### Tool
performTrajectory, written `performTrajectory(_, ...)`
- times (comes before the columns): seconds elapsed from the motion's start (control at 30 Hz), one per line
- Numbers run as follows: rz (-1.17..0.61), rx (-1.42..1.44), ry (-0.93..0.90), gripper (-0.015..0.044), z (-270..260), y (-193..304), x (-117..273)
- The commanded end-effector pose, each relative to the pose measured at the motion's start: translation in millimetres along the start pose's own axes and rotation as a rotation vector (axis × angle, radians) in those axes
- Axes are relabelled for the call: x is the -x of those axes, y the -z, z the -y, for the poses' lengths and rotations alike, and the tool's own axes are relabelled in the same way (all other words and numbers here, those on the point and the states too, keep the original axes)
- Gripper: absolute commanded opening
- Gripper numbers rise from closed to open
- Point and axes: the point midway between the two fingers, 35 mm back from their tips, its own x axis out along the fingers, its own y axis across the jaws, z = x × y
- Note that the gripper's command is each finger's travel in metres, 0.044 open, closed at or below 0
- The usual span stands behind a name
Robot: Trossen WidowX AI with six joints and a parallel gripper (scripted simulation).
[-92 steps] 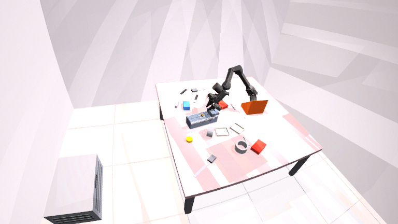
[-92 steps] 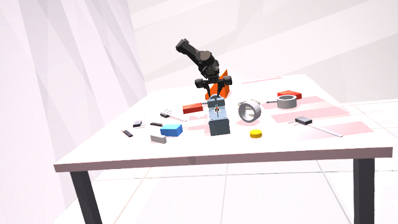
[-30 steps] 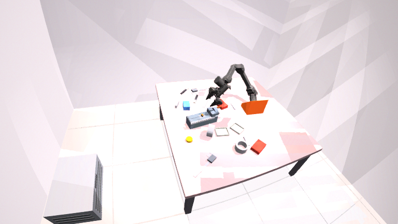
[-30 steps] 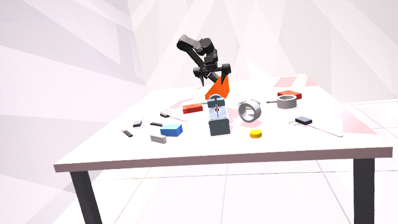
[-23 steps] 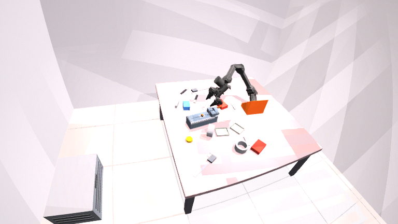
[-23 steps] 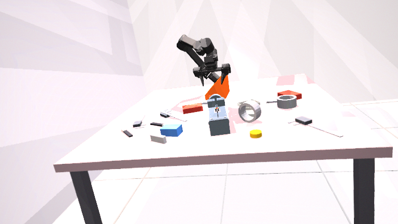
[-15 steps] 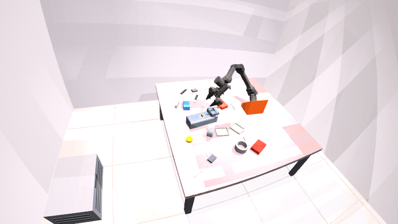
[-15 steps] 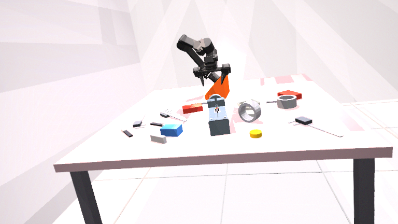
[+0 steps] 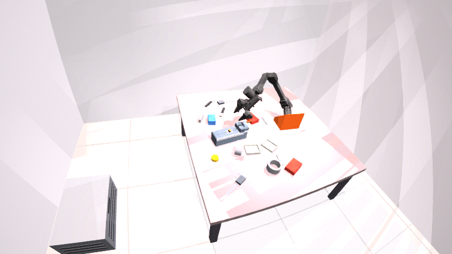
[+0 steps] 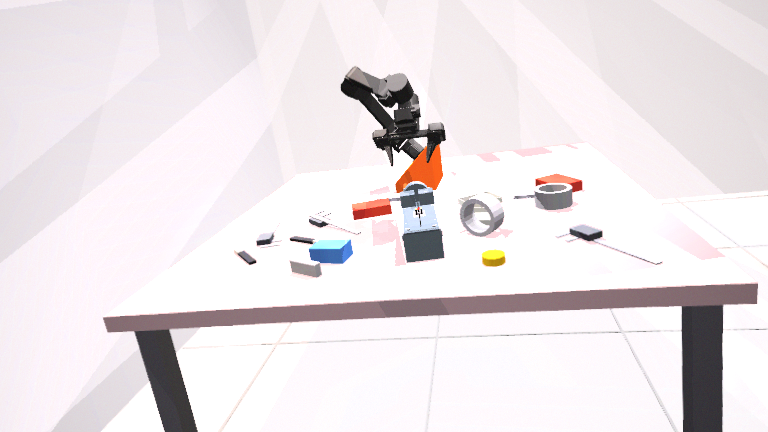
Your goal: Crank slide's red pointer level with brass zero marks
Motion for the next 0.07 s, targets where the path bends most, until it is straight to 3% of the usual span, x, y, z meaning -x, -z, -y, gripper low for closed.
performTrajectory(0.0,-0.002,-0.002,0.004,0.044,0.5,0.3,-0.2)
performTrajectory(0.03,-0.002,-0.002,0.004,0.044,0.5,0.3,-0.2)
